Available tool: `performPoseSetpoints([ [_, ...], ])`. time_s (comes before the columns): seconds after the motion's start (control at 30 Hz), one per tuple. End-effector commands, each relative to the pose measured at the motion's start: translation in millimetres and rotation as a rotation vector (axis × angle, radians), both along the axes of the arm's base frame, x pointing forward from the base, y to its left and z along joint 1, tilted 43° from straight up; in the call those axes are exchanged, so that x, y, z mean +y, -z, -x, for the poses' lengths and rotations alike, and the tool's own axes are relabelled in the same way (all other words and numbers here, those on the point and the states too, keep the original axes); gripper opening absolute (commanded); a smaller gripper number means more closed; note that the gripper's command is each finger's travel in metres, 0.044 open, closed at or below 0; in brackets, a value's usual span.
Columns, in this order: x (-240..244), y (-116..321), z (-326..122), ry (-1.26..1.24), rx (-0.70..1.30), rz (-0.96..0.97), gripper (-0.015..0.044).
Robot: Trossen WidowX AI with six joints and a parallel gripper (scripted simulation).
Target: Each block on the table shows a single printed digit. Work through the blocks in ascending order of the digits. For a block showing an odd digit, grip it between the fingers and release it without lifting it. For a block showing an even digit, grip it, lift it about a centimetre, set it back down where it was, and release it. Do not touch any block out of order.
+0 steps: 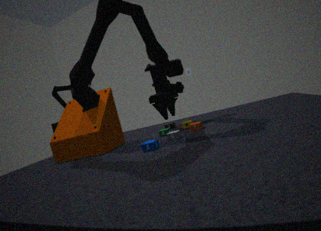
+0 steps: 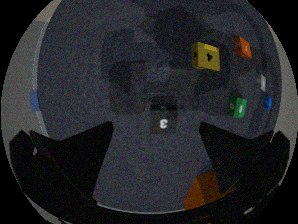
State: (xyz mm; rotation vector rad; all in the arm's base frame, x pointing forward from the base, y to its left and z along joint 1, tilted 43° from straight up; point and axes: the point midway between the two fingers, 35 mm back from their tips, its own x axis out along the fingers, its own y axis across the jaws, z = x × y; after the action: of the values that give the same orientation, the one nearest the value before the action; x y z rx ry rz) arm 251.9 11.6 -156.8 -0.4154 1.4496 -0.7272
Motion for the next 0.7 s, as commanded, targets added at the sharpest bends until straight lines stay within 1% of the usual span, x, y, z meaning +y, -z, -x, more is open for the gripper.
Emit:
performPoseSetpoints([
  [0.0,-7,6,4,0.0,0.015,0.009,0.04],
  [0.57,-24,23,6,0.0,0.015,0.011,0.04],
  [0.67,-24,23,6,0.0,0.015,0.011,0.0321],
])
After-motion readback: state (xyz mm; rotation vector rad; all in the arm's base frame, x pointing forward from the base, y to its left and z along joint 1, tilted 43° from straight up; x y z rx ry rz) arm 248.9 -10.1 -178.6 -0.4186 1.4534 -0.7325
